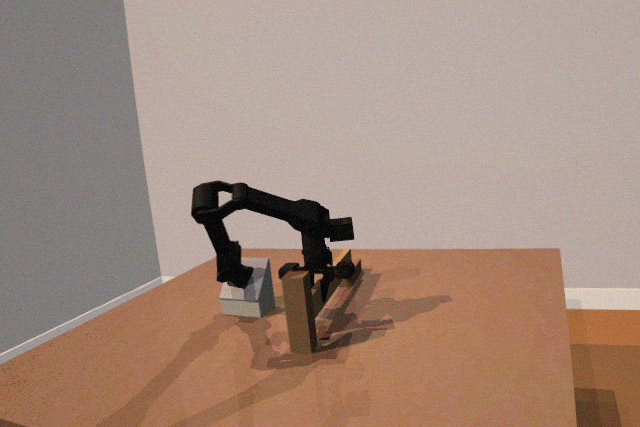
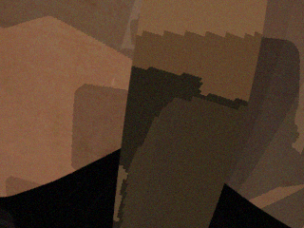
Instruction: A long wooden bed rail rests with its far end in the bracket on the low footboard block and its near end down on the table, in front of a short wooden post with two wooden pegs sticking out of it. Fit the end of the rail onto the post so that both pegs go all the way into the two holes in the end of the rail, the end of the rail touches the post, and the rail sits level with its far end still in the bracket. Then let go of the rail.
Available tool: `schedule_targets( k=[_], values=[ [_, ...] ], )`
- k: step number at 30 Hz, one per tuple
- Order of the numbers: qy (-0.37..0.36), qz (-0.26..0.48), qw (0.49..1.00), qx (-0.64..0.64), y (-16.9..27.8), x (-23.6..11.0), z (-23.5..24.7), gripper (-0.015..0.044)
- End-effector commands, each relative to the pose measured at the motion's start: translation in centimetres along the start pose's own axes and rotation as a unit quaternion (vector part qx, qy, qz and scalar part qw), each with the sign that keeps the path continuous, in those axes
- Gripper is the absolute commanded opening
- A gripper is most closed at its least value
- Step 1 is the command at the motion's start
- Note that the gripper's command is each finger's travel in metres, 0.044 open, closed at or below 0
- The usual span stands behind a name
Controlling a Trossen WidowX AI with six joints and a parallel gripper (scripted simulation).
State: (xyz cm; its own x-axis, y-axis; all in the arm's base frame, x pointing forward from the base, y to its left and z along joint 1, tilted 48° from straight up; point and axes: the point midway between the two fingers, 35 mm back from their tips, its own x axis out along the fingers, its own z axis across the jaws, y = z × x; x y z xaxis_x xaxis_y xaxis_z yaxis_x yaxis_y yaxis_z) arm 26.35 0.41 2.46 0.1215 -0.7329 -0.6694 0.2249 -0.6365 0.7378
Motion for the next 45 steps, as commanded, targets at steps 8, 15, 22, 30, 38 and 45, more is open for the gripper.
schedule_targets(
  k=[8, 15, 22, 30, 38, 45],
  values=[
    [0.0, -0.001, 1.0, -0.002, 0.4, -0.2, 0.0, 0.0],
    [0.0, -0.001, 1.0, -0.002, 0.6, -0.1, 0.0, 0.0],
    [0.0, -0.001, 1.0, -0.002, 0.8, -0.1, 0.0, 0.0],
    [0.0, 0.0, 1.0, -0.002, 1.1, 0.0, 0.0, 0.0],
    [0.0, 0.0, 1.0, -0.002, 1.3, -0.1, -0.1, 0.0],
    [0.0, 0.0, 1.0, -0.002, 1.5, -0.1, -0.1, 0.0]
  ],
)
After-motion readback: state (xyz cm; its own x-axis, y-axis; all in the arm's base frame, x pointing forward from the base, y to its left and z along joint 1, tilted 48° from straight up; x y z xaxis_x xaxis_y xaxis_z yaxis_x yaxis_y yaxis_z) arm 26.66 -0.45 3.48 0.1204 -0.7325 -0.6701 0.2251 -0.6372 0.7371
